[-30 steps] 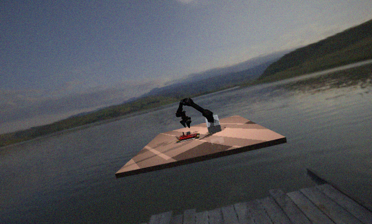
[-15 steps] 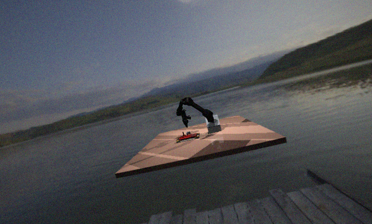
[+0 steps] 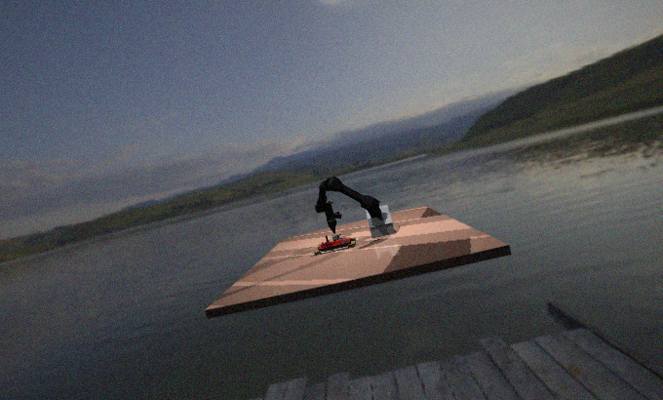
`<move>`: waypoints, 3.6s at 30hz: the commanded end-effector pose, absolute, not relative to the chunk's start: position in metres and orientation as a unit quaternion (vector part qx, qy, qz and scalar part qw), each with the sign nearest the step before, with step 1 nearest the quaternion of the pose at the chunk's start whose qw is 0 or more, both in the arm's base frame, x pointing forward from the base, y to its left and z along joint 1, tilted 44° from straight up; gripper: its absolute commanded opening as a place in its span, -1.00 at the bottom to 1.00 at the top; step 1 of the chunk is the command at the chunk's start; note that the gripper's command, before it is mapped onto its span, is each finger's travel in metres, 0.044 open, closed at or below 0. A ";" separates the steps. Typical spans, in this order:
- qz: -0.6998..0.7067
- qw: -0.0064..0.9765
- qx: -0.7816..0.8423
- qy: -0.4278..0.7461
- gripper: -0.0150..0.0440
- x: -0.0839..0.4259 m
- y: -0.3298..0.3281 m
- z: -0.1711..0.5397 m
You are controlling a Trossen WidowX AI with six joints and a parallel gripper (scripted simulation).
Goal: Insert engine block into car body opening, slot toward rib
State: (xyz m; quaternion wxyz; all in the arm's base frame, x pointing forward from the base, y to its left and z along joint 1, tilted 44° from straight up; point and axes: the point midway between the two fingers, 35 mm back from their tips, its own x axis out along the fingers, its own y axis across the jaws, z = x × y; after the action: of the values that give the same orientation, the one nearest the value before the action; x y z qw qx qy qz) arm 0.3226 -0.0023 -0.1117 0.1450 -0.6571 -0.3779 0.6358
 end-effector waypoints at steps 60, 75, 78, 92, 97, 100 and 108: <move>0.633 0.132 -0.663 -0.378 -0.49 0.330 -0.020 -0.099; 0.636 0.143 -0.659 -0.376 -0.49 0.331 -0.052 -0.063; 0.636 0.145 -0.658 -0.376 -0.49 0.331 -0.058 -0.055; 0.585 0.059 -0.671 -0.451 -0.49 0.335 -0.048 -0.039; 0.545 -0.001 -0.674 -0.498 -0.49 0.338 -0.037 -0.035; 0.519 -0.037 -0.674 -0.524 -0.49 0.339 -0.030 -0.032; 0.444 -0.131 -0.663 -0.589 -0.49 0.342 -0.011 -0.024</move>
State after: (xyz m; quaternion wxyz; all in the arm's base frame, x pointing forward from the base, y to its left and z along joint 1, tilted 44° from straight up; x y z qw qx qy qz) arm 0.3421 -0.0162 -0.0272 -0.1051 -0.6654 -0.5721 0.4678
